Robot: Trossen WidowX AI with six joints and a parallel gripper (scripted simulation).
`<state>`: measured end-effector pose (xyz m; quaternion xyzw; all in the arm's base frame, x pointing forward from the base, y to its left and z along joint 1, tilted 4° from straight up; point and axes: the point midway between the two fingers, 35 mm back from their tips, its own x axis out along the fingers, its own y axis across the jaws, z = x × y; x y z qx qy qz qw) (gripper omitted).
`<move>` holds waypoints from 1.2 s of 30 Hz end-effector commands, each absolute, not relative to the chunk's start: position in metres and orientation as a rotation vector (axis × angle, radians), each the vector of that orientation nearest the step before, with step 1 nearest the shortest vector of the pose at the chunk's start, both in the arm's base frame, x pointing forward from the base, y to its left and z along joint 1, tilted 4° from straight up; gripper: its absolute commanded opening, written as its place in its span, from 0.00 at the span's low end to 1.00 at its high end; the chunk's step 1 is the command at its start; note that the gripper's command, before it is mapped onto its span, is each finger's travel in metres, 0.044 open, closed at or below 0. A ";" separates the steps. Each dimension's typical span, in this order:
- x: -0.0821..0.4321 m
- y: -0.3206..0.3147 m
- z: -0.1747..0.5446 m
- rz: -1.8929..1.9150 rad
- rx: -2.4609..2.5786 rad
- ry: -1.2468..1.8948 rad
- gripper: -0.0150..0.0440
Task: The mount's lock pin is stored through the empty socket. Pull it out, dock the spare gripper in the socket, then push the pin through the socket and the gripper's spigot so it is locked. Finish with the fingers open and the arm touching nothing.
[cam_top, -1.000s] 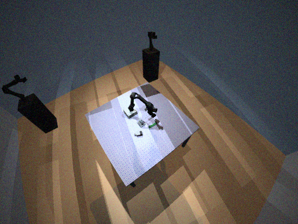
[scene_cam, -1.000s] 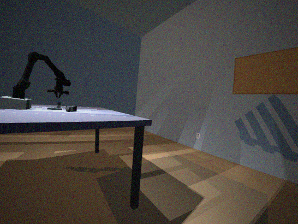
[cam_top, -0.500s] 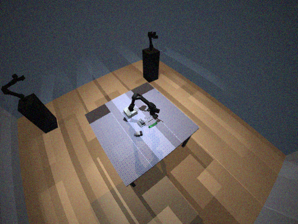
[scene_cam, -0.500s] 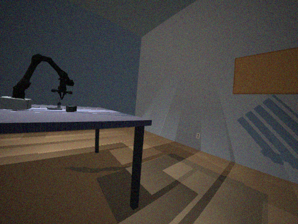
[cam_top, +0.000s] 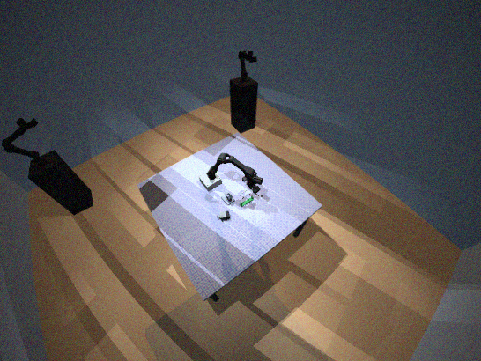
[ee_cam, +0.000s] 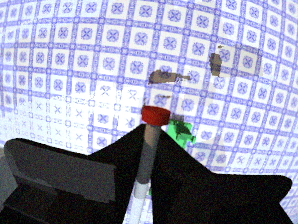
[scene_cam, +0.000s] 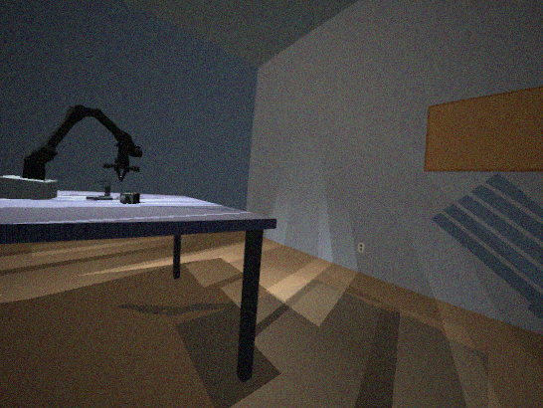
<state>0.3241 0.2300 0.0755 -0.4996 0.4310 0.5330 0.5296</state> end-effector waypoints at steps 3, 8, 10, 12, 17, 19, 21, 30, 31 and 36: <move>0.339 0.237 0.077 1.258 -1.180 1.038 0.25; 0.352 0.244 0.078 1.247 -1.171 1.041 0.25; 0.357 0.246 0.078 1.243 -1.167 1.043 0.25; 0.363 0.249 0.078 1.238 -1.163 1.044 0.25; 0.369 0.251 0.078 1.233 -1.159 1.046 0.25; 0.369 0.252 0.076 1.233 -1.158 1.045 0.25; 0.369 0.252 0.073 1.233 -1.158 1.044 0.25; 0.371 0.251 0.059 1.232 -1.157 1.036 0.25; 0.371 0.251 0.057 1.231 -1.157 1.036 0.25; 0.372 0.251 0.049 1.231 -1.158 1.034 0.25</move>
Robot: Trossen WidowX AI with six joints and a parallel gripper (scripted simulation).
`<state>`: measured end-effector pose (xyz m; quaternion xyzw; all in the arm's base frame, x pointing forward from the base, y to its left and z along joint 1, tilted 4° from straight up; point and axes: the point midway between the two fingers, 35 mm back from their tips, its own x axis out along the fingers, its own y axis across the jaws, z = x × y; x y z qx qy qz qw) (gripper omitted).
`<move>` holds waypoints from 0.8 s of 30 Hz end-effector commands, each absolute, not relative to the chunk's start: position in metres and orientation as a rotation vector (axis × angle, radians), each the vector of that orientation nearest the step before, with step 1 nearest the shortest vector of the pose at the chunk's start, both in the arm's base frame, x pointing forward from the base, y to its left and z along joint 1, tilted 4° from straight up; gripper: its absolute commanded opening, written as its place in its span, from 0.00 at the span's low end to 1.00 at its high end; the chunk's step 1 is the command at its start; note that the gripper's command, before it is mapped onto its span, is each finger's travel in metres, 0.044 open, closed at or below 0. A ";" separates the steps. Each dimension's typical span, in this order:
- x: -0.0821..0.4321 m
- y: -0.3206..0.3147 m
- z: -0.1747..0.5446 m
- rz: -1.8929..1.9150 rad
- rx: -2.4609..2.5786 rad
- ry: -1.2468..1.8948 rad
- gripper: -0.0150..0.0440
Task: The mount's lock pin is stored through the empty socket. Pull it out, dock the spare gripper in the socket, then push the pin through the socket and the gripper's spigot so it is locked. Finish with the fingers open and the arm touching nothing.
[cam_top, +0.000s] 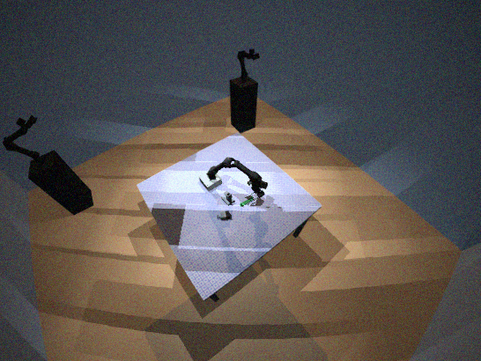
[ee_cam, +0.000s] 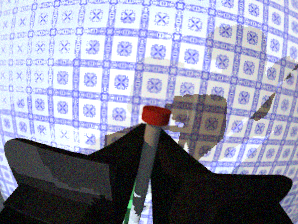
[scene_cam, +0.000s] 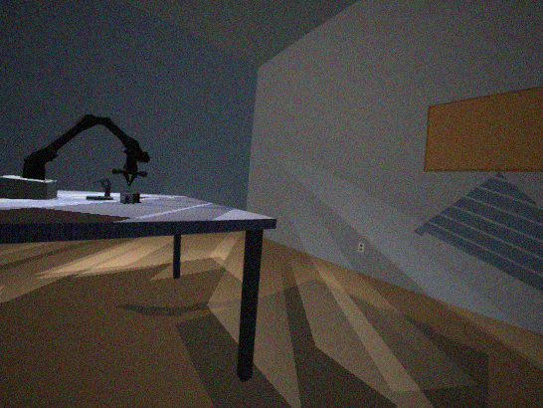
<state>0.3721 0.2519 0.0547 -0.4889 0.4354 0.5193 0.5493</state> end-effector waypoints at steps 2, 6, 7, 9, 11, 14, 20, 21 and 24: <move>0.372 0.251 0.046 1.231 -1.158 1.032 0.25; 0.373 0.251 0.040 1.230 -1.158 1.030 0.25; 0.373 0.251 0.039 1.230 -1.158 1.029 0.25; 0.373 0.251 0.036 1.229 -1.159 1.028 0.25; 0.374 0.251 0.033 1.229 -1.159 1.027 0.25; 0.374 0.251 0.028 1.228 -1.159 1.025 0.25; 0.375 0.251 0.019 1.227 -1.159 1.021 0.25; 0.375 0.251 0.018 1.226 -1.159 1.020 0.25; 0.376 0.251 0.013 1.226 -1.159 1.018 0.25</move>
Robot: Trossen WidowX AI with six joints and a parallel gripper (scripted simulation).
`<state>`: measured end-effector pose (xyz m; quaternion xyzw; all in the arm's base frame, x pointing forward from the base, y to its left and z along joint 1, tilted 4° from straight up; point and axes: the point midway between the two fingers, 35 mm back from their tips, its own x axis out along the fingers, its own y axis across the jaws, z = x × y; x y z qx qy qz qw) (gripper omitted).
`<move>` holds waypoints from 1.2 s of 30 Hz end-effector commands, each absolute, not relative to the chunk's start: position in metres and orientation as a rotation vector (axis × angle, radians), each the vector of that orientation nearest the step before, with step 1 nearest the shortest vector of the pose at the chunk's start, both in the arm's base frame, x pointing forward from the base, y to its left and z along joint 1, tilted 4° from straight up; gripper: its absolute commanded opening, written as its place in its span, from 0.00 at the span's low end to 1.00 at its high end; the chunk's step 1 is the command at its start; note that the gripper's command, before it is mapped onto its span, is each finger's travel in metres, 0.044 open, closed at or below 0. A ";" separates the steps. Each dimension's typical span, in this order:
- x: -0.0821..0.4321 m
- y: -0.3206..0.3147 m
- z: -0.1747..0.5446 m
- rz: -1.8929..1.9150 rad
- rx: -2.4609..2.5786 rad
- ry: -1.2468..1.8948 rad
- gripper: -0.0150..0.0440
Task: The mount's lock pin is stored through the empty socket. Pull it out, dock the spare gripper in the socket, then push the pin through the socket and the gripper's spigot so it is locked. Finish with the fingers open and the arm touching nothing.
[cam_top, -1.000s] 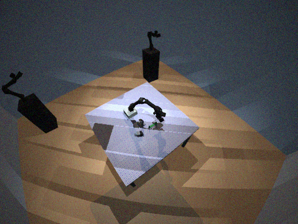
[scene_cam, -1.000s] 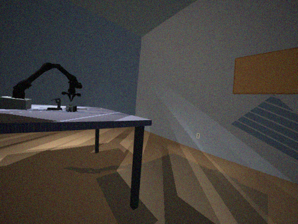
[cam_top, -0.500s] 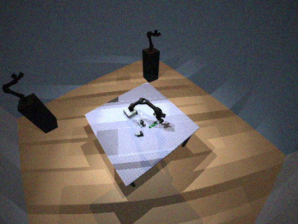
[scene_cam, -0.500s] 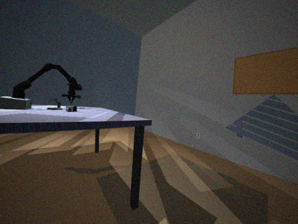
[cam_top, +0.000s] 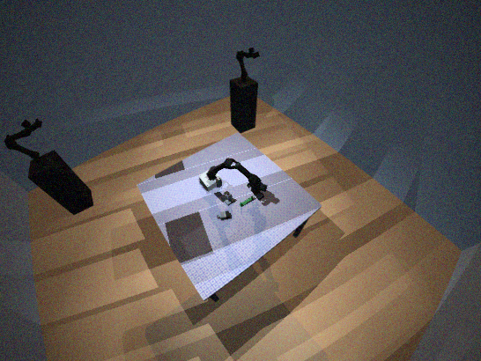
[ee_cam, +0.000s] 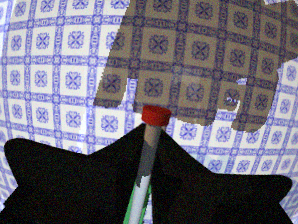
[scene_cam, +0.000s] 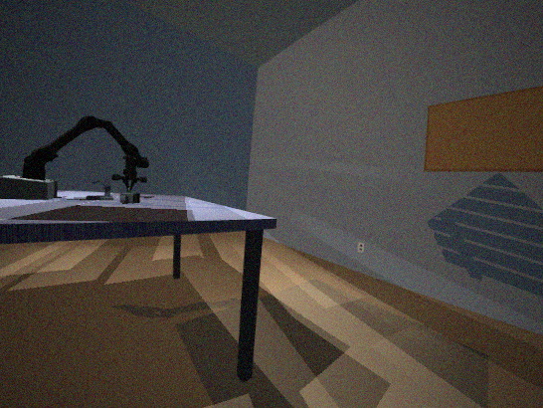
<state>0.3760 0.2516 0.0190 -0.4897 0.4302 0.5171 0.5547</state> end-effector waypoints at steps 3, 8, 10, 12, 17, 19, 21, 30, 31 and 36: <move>0.376 0.251 0.010 1.225 -1.160 1.016 0.25; 0.376 0.251 0.010 1.225 -1.160 1.016 0.25; 0.376 0.251 0.010 1.225 -1.160 1.016 0.25; 0.376 0.251 0.010 1.225 -1.160 1.016 0.25; 0.376 0.251 0.010 1.225 -1.160 1.016 0.25; 0.376 0.251 0.010 1.225 -1.160 1.016 0.25; 0.376 0.251 0.010 1.225 -1.160 1.016 0.25; 0.376 0.251 0.010 1.222 -1.157 1.018 0.57; 0.376 0.251 0.010 1.222 -1.157 1.018 0.59; 0.375 0.251 0.013 1.222 -1.157 1.018 0.59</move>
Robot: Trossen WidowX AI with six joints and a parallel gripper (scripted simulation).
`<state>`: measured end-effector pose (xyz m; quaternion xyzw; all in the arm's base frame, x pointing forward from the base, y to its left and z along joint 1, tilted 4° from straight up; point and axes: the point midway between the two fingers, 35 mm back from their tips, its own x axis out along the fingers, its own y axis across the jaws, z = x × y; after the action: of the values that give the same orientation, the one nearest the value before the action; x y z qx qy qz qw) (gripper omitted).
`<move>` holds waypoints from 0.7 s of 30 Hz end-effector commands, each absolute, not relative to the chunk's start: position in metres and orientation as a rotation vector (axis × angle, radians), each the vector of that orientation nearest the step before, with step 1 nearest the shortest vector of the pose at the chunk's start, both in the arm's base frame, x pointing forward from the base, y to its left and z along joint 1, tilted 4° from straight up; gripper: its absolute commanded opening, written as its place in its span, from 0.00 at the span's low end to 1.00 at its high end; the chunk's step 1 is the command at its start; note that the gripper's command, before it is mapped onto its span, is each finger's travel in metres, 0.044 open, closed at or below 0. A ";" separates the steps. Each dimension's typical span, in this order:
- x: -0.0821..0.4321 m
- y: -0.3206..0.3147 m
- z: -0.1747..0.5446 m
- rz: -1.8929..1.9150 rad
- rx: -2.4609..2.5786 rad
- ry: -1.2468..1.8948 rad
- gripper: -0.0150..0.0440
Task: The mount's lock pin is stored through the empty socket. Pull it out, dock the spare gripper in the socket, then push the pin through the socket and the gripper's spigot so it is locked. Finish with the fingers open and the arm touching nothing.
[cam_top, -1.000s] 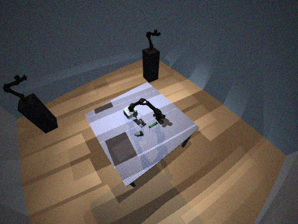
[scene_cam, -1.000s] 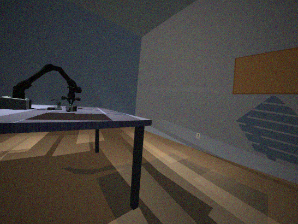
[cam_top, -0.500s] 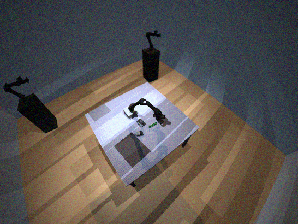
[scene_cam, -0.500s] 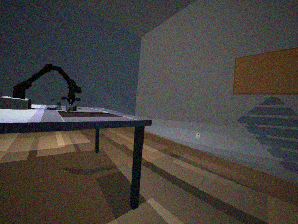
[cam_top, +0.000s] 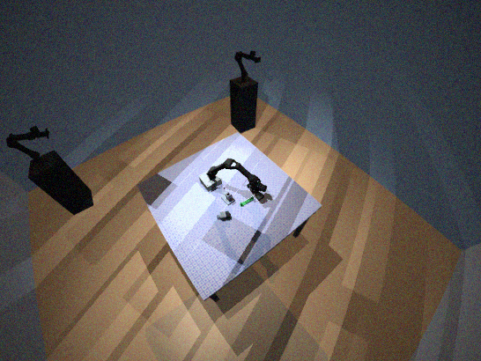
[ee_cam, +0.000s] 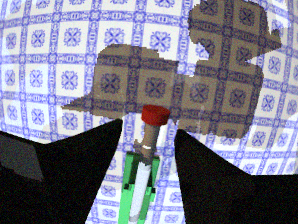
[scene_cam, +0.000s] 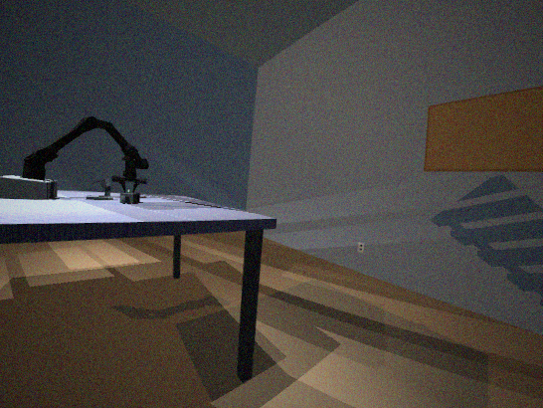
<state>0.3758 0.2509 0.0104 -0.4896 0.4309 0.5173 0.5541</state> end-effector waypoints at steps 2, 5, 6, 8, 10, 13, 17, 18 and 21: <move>0.375 0.251 0.020 1.223 -1.157 1.018 0.59; 0.372 0.250 0.027 1.227 -1.157 1.027 0.59; 0.372 0.250 0.029 1.228 -1.157 1.028 0.59; 0.371 0.250 0.035 1.229 -1.158 1.029 0.59; 0.370 0.250 0.041 1.229 -1.158 1.029 0.59; 0.369 0.250 0.049 1.230 -1.159 1.029 0.59; 0.368 0.250 0.061 1.232 -1.160 1.029 0.59; 0.368 0.250 0.063 1.232 -1.160 1.030 0.59; 0.367 0.250 0.072 1.234 -1.161 1.030 0.59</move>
<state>0.3672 0.2494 0.0642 -0.4900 0.4350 0.5209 0.5471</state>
